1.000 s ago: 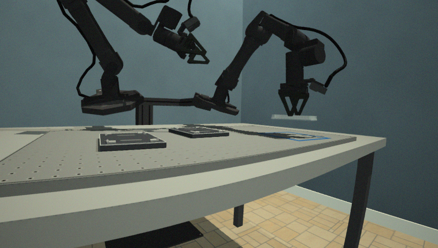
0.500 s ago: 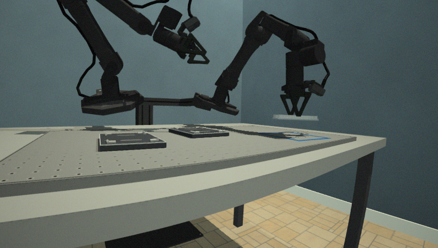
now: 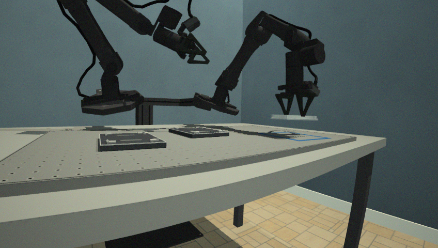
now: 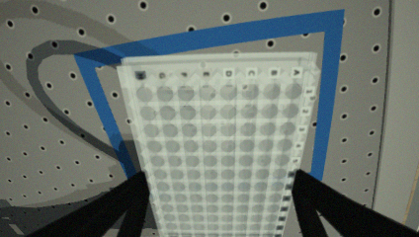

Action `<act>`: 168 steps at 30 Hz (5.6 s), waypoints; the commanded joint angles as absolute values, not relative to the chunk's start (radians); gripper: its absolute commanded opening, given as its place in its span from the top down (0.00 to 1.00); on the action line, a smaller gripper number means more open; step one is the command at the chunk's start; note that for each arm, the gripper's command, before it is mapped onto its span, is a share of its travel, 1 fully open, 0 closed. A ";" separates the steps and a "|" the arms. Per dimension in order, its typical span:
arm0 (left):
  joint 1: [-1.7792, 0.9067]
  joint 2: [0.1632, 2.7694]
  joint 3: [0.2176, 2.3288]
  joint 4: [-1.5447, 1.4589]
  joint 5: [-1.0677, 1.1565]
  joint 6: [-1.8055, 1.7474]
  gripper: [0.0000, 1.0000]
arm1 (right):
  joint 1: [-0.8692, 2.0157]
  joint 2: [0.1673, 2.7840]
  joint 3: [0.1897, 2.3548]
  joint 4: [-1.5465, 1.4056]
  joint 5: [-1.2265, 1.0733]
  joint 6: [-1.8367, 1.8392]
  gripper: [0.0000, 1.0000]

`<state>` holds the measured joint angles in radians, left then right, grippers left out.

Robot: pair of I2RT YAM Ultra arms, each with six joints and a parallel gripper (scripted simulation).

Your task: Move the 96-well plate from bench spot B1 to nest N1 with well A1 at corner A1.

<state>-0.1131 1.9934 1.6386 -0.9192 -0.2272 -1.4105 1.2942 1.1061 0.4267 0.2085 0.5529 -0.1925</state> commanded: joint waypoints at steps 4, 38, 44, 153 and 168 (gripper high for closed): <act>-0.127 2.011 1.665 -0.948 -0.242 -1.450 0.23 | 1.303 1.088 0.432 0.232 0.554 -0.198 0.00; -0.101 2.084 1.617 -0.809 -0.228 -1.517 0.23 | 1.303 1.088 0.432 0.232 0.554 -0.198 0.00; -0.094 2.092 1.606 -0.790 -0.227 -1.515 0.23 | 1.303 1.088 0.432 0.232 0.554 -0.198 0.00; -0.129 2.004 1.738 -1.029 -0.231 0.288 0.00 | 1.303 1.088 0.432 0.232 0.554 -0.198 0.00; -0.121 2.015 1.715 -0.994 -0.226 0.852 0.00 | 1.303 1.088 0.432 0.232 0.554 -0.198 0.00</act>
